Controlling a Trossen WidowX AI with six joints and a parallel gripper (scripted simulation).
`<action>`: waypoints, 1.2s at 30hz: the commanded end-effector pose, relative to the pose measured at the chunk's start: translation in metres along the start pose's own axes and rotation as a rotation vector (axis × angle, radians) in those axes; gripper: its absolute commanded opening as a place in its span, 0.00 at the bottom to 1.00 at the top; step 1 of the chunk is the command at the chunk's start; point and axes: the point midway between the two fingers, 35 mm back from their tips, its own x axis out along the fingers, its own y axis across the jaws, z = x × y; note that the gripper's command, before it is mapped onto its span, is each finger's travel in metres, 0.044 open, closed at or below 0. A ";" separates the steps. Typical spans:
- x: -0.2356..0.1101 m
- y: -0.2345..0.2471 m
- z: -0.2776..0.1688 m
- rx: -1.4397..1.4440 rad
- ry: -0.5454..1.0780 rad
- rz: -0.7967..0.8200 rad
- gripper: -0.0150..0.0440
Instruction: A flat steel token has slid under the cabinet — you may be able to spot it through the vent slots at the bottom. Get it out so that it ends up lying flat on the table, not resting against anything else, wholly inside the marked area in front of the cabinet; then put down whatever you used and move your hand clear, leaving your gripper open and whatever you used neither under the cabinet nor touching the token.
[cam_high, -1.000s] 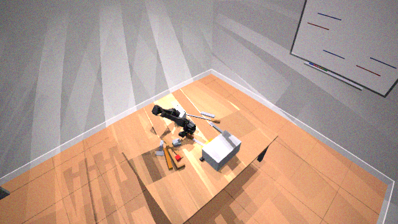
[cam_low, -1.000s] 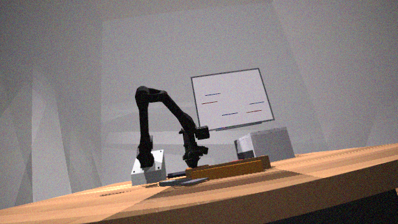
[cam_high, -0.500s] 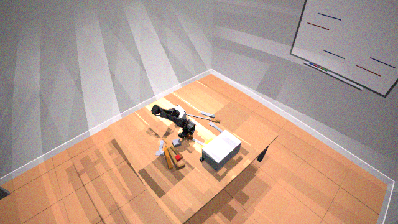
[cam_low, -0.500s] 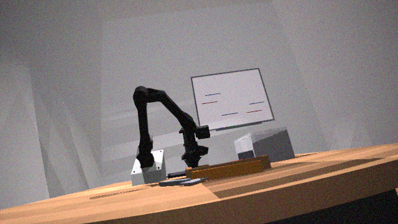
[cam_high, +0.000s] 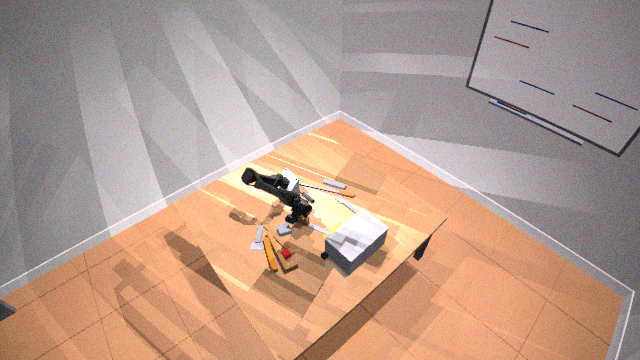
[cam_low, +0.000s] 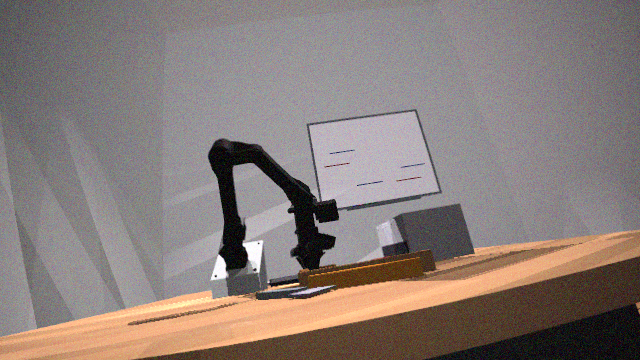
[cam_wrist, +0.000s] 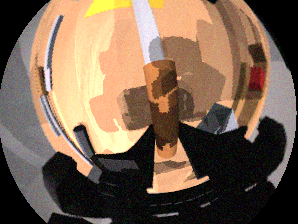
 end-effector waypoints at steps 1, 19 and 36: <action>-0.001 -0.008 -0.001 0.007 -0.002 -0.005 0.25; -0.001 -0.025 -0.008 -0.004 -0.001 -0.006 0.25; -0.002 -0.037 -0.012 -0.004 -0.001 -0.007 0.25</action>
